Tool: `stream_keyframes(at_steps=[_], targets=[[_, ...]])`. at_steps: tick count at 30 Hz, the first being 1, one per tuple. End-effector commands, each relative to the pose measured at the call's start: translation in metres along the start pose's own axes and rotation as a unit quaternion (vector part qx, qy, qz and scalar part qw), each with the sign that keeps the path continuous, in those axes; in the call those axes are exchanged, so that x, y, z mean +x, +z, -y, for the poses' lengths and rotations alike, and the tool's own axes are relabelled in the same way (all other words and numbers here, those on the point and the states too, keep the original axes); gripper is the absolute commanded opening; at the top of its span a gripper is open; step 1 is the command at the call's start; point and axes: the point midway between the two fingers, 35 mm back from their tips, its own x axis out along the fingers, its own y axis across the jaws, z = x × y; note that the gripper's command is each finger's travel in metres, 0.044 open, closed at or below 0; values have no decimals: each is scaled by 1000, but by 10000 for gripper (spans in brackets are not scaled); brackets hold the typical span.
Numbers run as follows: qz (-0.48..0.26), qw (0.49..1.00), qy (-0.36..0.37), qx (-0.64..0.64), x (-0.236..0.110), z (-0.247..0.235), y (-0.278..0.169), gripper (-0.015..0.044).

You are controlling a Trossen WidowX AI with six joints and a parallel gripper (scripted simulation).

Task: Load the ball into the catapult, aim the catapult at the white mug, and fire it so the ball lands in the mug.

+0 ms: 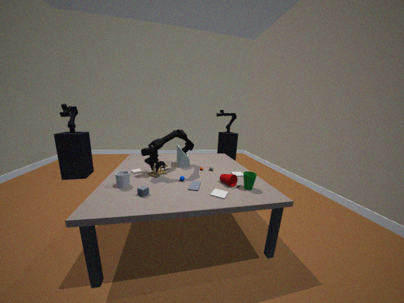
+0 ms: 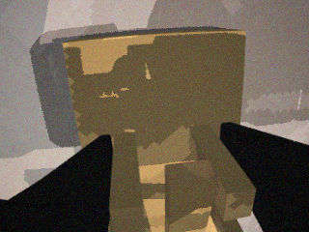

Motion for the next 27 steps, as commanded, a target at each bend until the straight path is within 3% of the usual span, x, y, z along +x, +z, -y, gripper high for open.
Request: stream_keyframes(at_steps=[1,3,17,20,24,27], targets=[[0,1000,-1,-1,0,0,0,0],[0,1000,-1,-1,0,0,0,0],[0,1000,-1,-1,0,0,0,368],[1,1000,-2,-1,-24,0,2,440],[1,1000,-3,0,-90,1,-2,440],[0,1000,-2,0,-101,2,-3,440]])
